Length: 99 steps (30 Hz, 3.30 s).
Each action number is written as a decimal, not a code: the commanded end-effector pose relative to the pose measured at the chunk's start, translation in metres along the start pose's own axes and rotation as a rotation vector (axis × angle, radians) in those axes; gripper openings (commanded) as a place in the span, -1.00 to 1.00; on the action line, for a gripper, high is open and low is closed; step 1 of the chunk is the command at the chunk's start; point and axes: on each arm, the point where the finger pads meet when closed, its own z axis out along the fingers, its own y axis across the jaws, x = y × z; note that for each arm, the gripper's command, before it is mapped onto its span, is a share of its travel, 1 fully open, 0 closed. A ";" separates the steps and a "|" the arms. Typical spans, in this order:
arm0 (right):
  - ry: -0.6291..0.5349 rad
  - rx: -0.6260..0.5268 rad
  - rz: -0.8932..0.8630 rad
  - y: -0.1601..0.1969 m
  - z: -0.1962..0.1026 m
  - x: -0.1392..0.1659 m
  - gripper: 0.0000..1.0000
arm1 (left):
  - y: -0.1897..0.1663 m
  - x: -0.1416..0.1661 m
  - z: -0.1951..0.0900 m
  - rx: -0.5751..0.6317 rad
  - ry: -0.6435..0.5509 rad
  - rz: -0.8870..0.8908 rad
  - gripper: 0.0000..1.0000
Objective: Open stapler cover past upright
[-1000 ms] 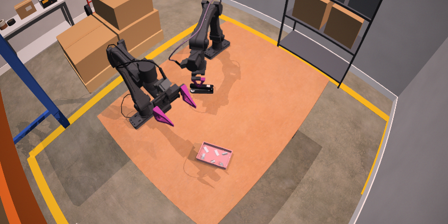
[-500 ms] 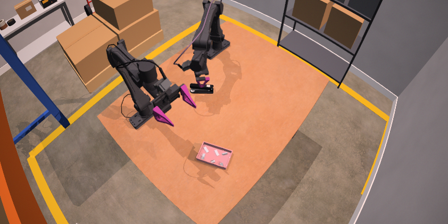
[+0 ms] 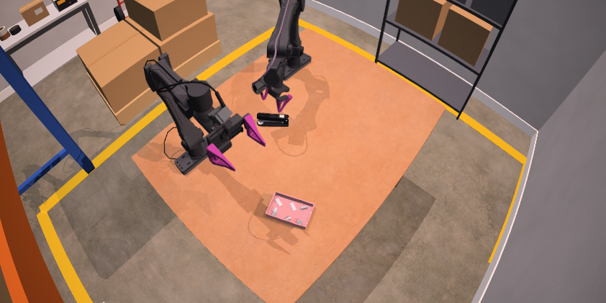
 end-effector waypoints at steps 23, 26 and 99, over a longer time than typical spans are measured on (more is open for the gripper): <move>-0.024 -0.004 -0.006 0.000 -0.005 -0.008 1.00 | -0.005 0.003 -0.016 -0.176 -0.263 -0.688 1.00; -0.024 -0.004 -0.006 0.000 -0.005 -0.008 1.00 | -0.005 0.004 -0.016 -0.175 -0.262 -0.684 1.00; -0.024 -0.004 -0.006 0.000 -0.005 -0.008 1.00 | 0.037 0.026 0.025 -0.268 0.178 -2.370 0.17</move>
